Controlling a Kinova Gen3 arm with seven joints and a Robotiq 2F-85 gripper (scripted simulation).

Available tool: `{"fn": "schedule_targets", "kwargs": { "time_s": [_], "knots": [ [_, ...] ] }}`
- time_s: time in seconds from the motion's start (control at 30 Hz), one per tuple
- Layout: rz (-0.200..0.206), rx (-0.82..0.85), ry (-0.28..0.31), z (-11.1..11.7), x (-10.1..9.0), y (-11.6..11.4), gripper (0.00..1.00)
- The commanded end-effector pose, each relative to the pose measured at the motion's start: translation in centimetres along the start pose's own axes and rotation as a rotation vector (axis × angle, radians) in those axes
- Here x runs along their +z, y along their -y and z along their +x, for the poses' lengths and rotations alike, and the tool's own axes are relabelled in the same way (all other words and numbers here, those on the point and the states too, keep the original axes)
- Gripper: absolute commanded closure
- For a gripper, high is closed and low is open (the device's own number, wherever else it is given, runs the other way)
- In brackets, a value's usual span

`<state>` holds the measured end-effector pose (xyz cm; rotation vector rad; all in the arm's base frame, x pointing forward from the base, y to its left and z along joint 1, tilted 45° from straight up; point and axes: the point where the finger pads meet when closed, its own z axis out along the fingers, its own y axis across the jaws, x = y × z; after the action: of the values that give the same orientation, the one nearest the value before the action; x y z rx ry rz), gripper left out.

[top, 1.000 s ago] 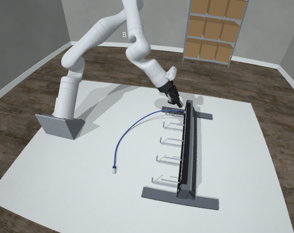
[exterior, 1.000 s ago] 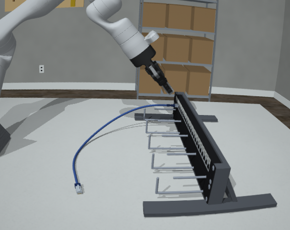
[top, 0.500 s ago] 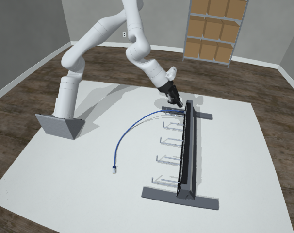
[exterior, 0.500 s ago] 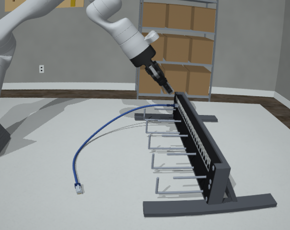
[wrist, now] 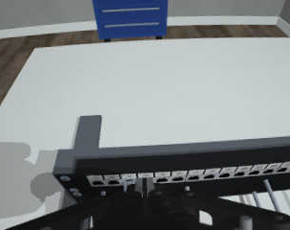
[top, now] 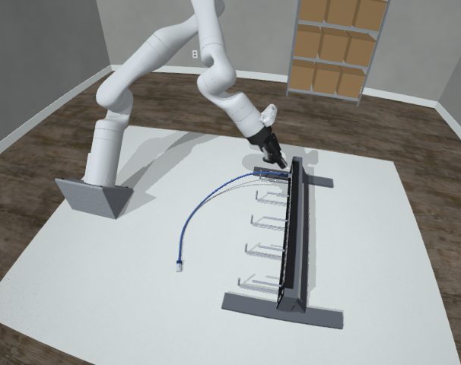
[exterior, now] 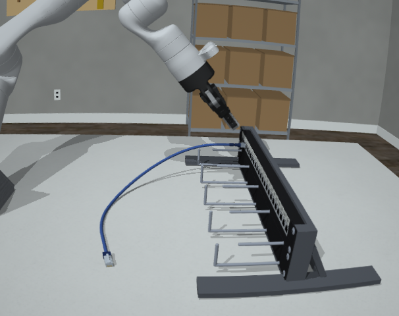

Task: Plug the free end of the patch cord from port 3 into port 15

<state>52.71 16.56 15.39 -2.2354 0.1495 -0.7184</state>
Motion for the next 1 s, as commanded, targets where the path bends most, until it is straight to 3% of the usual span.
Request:
{"fn": "schedule_targets", "kwargs": {
  "time_s": [0.0, 0.17, 0.4, 0.47, 0.97],
  "knots": [
    [0.0, 0.0, -0.002, 0.1, -0.1, 0.0, 1.0],
    [0.0, 0.0, -0.002, 0.1, -1.0, 0.0, 1.0],
    [0.0, 0.0, -0.002, 0.1, -4.3, 0.0, 1.0],
    [0.0, 0.0, -0.002, 0.1, -4.3, 0.0, 1.0],
    [0.0, 0.0, -0.002, 0.1, -12.5, 0.0, 1.0]
  ]
}}
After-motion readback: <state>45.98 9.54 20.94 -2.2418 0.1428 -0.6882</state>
